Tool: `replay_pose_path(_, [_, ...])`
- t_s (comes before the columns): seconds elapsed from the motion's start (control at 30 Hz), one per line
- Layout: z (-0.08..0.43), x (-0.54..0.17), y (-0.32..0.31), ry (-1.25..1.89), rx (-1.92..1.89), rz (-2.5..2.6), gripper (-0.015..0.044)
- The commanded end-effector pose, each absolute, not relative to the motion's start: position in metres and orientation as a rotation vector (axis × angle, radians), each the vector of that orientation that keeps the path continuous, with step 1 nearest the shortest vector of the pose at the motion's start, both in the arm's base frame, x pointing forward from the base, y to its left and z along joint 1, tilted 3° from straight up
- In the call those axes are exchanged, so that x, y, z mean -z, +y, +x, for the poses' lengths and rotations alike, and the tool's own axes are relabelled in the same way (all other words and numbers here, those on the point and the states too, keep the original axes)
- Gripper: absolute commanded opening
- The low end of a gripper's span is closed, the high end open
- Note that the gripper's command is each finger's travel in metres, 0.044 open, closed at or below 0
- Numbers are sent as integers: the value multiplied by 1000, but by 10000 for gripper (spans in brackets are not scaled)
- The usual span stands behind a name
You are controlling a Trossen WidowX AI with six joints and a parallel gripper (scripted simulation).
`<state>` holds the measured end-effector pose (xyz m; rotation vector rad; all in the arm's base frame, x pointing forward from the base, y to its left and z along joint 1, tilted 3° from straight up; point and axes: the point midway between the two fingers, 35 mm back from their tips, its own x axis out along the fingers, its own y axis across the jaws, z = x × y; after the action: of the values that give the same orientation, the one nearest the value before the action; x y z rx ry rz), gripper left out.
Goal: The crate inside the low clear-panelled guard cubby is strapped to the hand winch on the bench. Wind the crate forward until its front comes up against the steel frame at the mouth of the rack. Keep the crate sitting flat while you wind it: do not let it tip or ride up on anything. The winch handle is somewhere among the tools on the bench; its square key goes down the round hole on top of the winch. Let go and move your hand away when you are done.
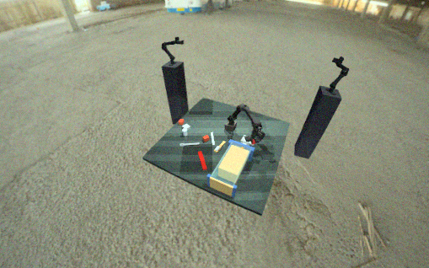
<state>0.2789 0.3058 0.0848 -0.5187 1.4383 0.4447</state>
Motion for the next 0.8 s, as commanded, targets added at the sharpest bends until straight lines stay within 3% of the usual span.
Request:
replay_pose_path(0.0, [257,-83,319,1461,-491,-528,0])
replay_pose_path(0.77, [228,-81,329,1463,-493,-527,0])
